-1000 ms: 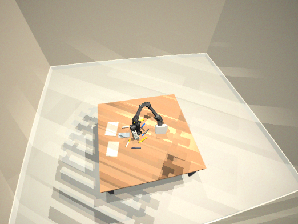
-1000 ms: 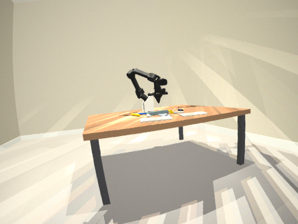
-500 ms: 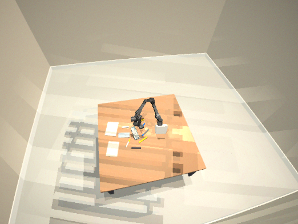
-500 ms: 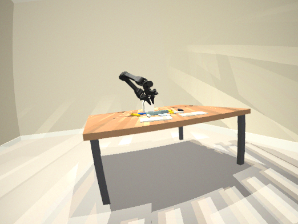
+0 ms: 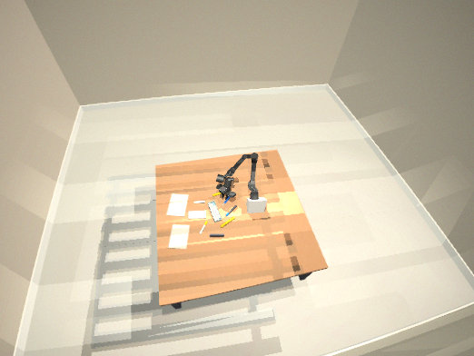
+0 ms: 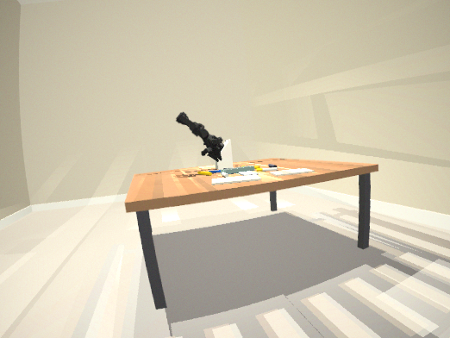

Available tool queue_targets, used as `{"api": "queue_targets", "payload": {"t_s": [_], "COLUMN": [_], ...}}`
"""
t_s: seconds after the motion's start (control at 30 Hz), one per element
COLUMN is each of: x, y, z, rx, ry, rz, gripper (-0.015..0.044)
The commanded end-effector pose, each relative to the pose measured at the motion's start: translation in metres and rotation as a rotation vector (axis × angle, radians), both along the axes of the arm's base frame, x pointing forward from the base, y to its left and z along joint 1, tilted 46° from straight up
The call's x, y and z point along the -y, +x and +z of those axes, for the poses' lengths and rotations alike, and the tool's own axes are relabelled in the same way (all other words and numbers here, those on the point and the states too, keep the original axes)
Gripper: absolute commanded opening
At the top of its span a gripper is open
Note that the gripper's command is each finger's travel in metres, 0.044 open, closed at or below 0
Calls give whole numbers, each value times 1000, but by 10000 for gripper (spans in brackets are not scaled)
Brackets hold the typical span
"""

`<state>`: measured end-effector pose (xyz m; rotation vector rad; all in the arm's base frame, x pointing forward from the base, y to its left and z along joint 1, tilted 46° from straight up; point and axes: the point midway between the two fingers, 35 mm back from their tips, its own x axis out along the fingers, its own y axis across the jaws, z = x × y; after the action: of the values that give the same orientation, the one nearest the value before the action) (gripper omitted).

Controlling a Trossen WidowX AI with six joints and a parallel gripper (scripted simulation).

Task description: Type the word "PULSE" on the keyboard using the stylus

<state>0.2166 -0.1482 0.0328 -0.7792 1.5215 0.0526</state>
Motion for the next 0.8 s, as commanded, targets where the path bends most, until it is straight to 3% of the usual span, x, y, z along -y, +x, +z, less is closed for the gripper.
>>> {"api": "queue_targets", "payload": {"t_s": [0.0,0.77], "x": [7,14], "y": [-25,-30], "z": [5,-1], "rx": [29,28], "ry": [-38,-39], "rz": [185,185], "gripper": [150,150]}}
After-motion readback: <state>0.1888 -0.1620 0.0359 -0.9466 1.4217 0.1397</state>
